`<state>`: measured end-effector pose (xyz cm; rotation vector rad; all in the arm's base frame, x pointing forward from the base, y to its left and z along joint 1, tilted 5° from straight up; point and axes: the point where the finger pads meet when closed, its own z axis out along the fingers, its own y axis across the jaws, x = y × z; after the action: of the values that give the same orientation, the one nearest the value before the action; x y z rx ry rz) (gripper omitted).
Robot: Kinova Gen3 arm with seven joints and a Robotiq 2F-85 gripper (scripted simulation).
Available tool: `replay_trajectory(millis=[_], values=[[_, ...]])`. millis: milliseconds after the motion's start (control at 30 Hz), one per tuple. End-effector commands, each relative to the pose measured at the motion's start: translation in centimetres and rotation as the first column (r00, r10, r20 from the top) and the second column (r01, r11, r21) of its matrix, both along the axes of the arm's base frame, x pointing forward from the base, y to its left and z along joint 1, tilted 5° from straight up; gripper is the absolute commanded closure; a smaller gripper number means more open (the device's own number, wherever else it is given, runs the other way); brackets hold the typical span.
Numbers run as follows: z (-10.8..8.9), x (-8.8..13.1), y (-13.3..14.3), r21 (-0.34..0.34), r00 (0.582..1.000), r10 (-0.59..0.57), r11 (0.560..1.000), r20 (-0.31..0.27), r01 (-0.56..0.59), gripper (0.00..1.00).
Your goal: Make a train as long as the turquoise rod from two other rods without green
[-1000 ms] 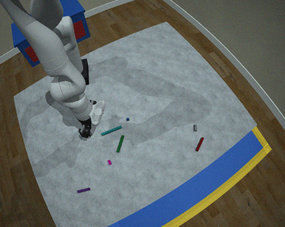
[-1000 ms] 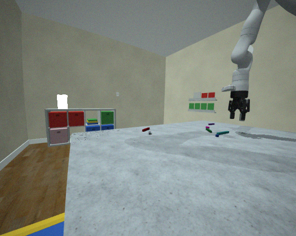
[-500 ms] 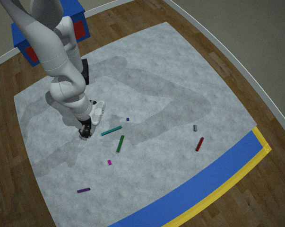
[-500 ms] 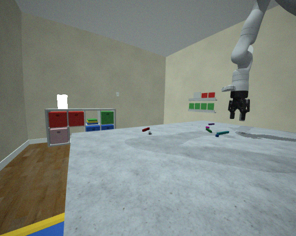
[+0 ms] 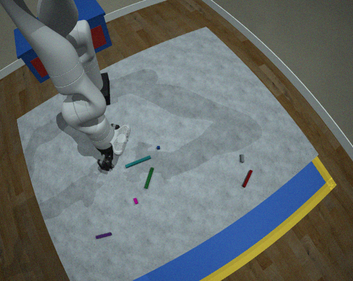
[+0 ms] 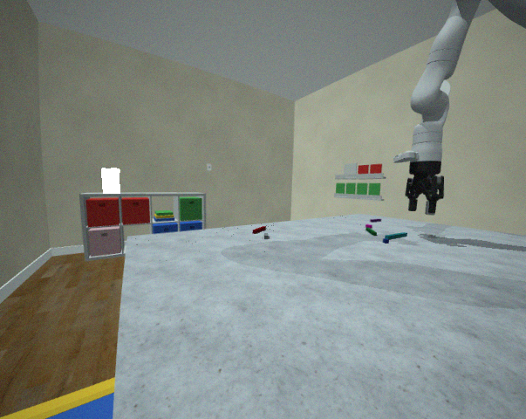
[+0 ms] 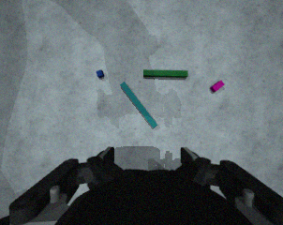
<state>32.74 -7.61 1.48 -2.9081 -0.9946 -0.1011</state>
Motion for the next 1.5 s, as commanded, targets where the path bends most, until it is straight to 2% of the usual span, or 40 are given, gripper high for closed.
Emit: replay_trajectory(millis=[0,1267,1467], values=[[0.0,0.0,0.0,0.0,1.0,0.0,1.0,0.001,0.0,0.0],[0.0,0.0,0.0,0.0,1.0,0.0,1.0,0.001,0.0,0.0],[0.0,1.4,0.4,-0.001,1.0,-0.003,1.0,0.001,0.003,0.0]])
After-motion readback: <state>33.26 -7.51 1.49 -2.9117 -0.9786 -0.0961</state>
